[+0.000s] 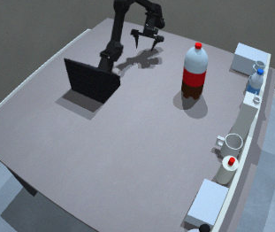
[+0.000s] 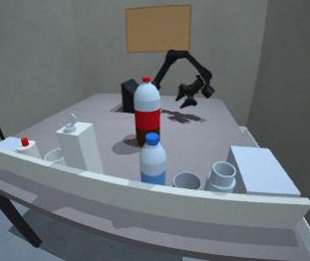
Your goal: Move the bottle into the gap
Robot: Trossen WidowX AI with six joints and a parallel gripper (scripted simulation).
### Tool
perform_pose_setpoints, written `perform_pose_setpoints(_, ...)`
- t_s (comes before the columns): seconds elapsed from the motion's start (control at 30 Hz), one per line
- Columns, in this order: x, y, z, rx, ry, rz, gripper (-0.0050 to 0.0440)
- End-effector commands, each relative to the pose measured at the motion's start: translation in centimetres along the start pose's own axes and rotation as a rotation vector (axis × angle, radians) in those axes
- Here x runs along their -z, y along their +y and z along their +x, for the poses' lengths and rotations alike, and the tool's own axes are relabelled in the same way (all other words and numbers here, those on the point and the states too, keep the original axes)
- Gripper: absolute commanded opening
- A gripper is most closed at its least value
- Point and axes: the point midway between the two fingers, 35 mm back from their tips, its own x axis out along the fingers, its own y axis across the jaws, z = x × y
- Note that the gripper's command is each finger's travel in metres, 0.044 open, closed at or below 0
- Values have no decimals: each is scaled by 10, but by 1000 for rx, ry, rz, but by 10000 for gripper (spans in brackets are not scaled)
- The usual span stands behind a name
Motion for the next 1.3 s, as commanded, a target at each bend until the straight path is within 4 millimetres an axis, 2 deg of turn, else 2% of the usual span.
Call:
perform_pose_setpoints(0.0,-1,0,-5,-18,17,2,400)
perform_pose_setpoints(0.53,-1,0,-5,-18,17,2,400)
perform_pose_setpoints(0.67,-5,4,-4,-23,40,1,304)
perform_pose_setpoints(1.03,-41,45,-6,-139,188,-12,40)
perform_pose_setpoints(1.1,-41,45,-6,-139,188,-12,40)
perform_pose_setpoints(1.17,-48,52,-6,-165,210,-17,0)
perform_pose_setpoints(1.27,-60,61,-7,-209,239,-25,0)
